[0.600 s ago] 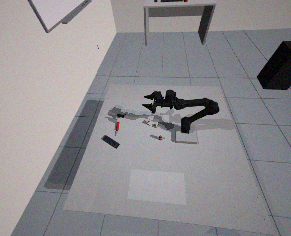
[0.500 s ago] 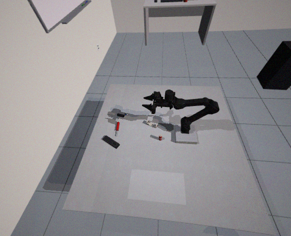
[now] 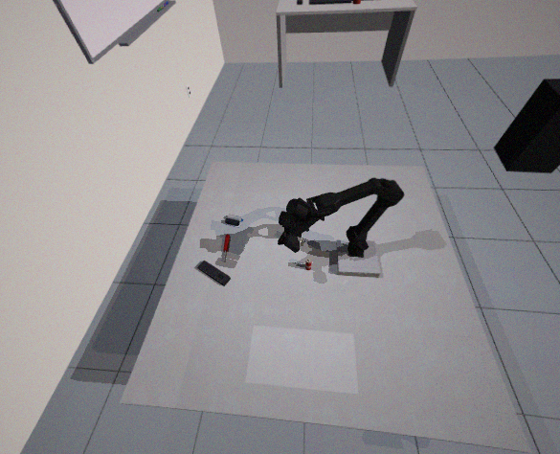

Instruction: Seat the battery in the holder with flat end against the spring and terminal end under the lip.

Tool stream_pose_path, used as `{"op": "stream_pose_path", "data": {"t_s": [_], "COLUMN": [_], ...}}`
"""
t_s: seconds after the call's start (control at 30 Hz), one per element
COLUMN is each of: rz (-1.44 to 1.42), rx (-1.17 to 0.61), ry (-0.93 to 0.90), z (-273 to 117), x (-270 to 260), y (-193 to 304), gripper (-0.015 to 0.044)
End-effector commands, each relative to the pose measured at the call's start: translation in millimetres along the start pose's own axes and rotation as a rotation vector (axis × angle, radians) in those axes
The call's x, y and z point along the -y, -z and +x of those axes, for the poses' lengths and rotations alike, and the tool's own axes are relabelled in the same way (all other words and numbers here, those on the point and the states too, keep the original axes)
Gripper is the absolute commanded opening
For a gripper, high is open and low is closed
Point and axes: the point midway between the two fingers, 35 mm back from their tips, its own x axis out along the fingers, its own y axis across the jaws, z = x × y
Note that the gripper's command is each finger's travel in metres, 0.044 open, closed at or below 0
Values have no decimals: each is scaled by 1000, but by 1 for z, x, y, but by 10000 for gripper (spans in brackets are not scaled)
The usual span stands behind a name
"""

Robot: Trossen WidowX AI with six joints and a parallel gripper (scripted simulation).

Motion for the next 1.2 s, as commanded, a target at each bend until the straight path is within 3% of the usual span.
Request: {"op": "stream_pose_path", "data": {"t_s": [0.0, 0.2, 0.6, 0.97, 1.17], "rz": [5, -43, -43, -43, -43], "rx": [-460, -747, -747, -747, -747], "ry": [98, 249, 249, 249, 249], "z": [1, -21, -20, 33, 35], "x": [-31, -42, -41, -24, -22], "y": [76, 122, 123, 173, 176], "gripper": [0, 0, 0, 0, 0]}}
